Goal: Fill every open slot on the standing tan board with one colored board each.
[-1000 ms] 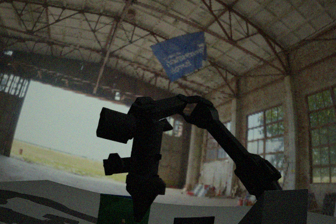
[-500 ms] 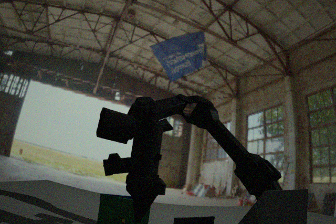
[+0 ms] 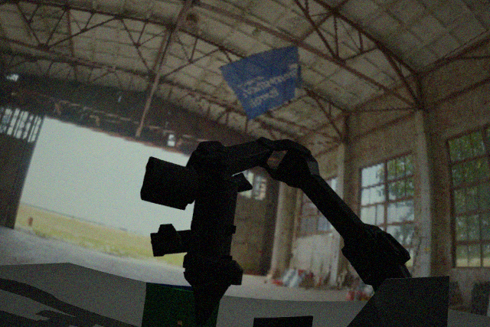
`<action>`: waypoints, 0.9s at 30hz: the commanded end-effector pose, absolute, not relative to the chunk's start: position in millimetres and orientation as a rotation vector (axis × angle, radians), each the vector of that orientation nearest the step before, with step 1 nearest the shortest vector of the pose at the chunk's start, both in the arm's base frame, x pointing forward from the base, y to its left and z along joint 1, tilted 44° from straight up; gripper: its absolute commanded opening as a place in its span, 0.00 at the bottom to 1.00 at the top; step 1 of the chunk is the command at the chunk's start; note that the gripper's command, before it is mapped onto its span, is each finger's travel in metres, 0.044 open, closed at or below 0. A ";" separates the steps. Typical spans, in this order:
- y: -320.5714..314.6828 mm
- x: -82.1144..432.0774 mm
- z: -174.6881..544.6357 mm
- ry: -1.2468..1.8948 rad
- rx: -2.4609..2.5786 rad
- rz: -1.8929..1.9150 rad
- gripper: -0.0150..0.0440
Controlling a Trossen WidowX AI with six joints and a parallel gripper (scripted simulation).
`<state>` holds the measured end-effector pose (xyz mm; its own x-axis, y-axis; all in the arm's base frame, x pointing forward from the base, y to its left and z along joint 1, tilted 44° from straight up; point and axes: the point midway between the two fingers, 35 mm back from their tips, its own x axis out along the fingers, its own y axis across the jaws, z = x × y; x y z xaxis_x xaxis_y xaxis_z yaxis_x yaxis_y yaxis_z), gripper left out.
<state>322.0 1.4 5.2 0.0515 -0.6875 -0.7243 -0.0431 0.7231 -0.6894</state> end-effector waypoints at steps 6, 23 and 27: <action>1.0 321.1 4.6 1.450 -0.626 -0.555 0.25; 0.6 321.8 5.1 1.453 -0.633 -0.549 0.25; 0.6 321.8 5.1 1.453 -0.633 -0.549 0.25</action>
<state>321.9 0.7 5.5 0.0515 -0.6874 -0.7245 -0.0326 0.7239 -0.6891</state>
